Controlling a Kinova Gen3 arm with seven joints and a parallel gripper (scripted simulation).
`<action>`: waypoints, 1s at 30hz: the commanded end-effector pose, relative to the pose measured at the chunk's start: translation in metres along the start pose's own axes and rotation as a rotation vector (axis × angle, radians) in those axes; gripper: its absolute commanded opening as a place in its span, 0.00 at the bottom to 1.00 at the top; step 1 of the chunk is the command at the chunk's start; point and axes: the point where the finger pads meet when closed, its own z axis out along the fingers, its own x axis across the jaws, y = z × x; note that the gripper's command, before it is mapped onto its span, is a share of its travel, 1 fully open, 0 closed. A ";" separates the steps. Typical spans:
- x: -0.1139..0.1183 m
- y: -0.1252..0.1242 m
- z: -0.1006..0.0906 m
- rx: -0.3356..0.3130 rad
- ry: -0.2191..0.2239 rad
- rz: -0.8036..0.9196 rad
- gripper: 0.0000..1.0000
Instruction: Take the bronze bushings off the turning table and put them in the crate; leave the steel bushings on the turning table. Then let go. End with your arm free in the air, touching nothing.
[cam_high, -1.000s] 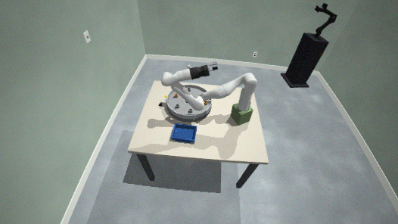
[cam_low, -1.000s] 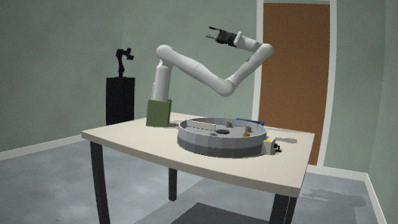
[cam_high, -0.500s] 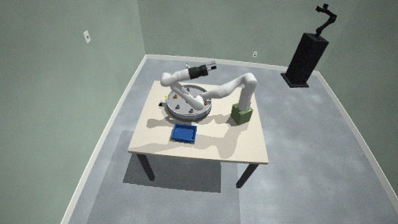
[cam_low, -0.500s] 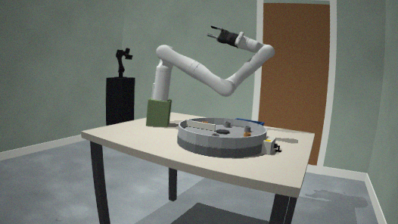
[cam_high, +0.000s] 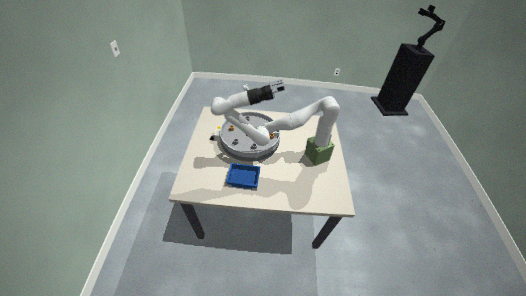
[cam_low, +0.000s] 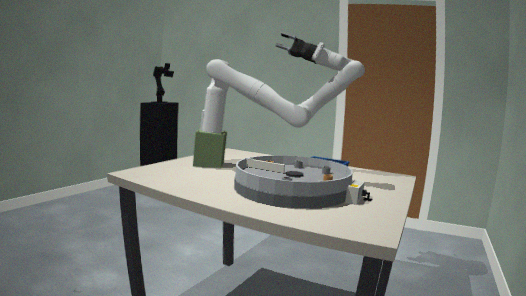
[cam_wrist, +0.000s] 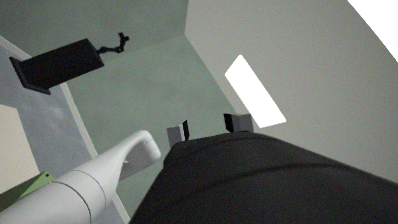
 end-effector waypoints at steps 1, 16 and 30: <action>-0.030 0.007 -0.036 -0.022 -0.053 0.001 1.00; -0.027 0.005 -0.042 -0.012 -0.026 0.001 1.00; -0.006 -0.001 -0.028 -0.001 0.000 0.000 1.00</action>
